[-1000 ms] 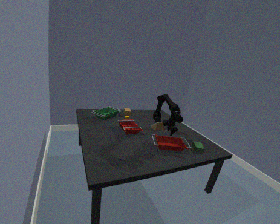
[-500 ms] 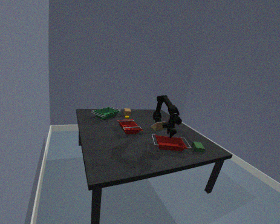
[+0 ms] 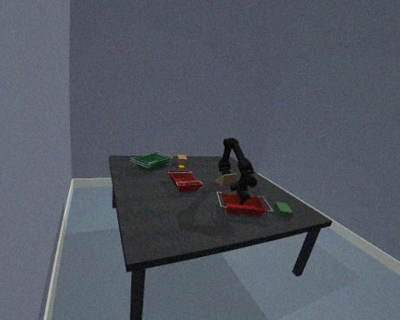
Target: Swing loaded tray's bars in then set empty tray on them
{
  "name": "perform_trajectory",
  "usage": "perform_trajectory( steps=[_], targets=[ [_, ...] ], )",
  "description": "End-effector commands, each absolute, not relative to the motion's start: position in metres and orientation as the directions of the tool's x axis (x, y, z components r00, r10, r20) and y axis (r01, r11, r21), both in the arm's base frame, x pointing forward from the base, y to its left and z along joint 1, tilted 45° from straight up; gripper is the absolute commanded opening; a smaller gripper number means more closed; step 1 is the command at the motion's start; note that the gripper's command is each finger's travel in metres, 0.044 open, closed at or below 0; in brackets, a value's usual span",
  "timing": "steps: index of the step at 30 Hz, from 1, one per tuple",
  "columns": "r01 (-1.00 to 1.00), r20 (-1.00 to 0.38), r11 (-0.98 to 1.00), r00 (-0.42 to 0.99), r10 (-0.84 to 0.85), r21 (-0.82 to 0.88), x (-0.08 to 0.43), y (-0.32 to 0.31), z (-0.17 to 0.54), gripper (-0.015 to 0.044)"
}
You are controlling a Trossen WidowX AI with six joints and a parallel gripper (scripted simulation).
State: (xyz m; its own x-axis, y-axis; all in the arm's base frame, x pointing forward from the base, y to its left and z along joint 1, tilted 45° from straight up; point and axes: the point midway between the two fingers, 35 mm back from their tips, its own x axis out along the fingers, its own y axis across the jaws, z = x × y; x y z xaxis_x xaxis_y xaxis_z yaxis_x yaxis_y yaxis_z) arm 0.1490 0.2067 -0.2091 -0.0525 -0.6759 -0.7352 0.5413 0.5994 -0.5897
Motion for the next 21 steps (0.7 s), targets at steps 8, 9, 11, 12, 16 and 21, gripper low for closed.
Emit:
perform_trajectory(
  steps=[8, 9, 11, 12, 16, 21],
  targets=[
    [0.535, -0.73, 0.598, -0.051, -0.682, -0.597, 0.148, 0.2023, -0.2107, 0.044],
    [0.535, -0.73, 0.598, -0.051, -0.682, -0.597, 0.148, 0.2023, -0.2107, 0.0425],
    [0.535, -0.73, 0.598, -0.051, -0.682, -0.597, 0.148, 0.2023, -0.2107, 0.0396],
    [0.535, -0.73, 0.598, -0.051, -0.682, -0.597, 0.148, 0.2023, -0.2107, 0.0381],
    [0.535, -0.73, 0.598, -0.051, -0.682, -0.597, 0.148, 0.2023, -0.2107, 0.0323],
    [0.535, -0.73, 0.598, -0.051, -0.682, -0.597, 0.148, 0.2023, -0.2107, 0.0249]
  ],
)
